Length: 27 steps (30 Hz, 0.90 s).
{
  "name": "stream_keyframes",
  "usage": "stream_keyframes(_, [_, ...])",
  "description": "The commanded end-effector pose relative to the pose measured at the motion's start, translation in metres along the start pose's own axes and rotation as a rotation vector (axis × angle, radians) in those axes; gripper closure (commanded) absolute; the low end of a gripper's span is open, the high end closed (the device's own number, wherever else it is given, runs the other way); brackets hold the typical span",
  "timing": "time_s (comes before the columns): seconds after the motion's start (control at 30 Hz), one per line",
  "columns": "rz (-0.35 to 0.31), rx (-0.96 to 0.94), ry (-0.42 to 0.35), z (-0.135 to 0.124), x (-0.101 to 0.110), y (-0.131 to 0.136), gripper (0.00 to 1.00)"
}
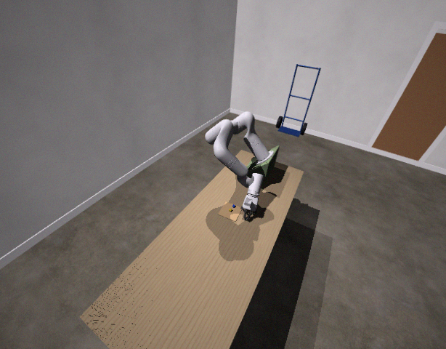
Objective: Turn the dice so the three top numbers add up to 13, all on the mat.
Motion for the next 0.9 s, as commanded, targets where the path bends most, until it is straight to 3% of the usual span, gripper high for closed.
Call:
stream_keyframes(0.0, [0.000,0.000,0.001,-0.0009,-0.0014,-0.0001,0.89])
stream_keyframes(0.87, [0.000,0.000,0.001,-0.0037,-0.0038,-0.0004,0.89])
Point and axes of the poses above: the point where the finger pads meet when closed, its own x axis back along the fingers, its own y axis across the jaws, z = x × y, the point moved 8 cm from there along x, back along the fingers, and after that the axes turned 6 degrees about x, right-handed, at the moved point
